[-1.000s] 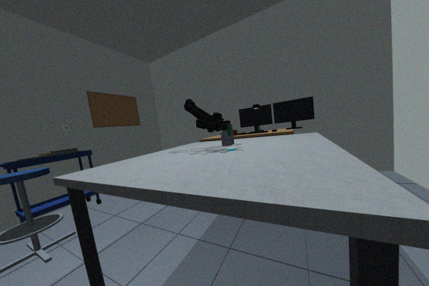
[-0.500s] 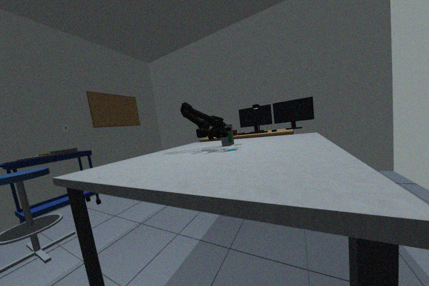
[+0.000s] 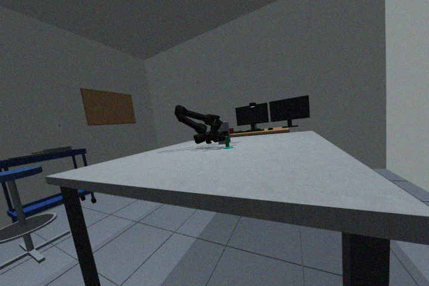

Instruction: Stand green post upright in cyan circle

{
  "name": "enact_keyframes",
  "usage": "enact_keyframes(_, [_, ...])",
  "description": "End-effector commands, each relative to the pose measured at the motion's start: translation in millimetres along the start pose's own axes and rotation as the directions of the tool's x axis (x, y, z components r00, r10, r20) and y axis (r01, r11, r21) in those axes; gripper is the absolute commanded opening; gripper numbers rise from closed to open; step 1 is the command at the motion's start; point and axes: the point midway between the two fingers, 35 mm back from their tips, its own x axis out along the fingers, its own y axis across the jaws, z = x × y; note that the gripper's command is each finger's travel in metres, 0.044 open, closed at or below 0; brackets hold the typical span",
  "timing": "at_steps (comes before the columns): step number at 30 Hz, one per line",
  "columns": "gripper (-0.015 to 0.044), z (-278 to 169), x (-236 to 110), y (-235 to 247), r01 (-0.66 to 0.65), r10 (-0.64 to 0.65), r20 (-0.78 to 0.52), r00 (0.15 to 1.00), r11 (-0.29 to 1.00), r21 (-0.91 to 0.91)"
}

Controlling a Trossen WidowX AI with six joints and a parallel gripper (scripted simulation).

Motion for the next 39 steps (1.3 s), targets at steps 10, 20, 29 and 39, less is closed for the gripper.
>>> enact_keyframes(10, [0.0023, -5.9, 2.2, 0.7, -0.005, 0.005, 0.005, 1.000, 1.000, 0.000])
enact_keyframes(20, [0.0285, -5.9, 2.2, 0.7, -0.005, 0.005, 0.005, 1.000, 1.000, 0.000])
enact_keyframes(29, [0.0400, 7.6, 1.0, -1.9, -0.008, 0.008, 0.001, 1.000, 1.000, -0.002])
enact_keyframes(39, [0.0400, 62.8, -4.8, -3.1, -0.005, 0.005, 0.007, 1.000, 1.000, -0.006])
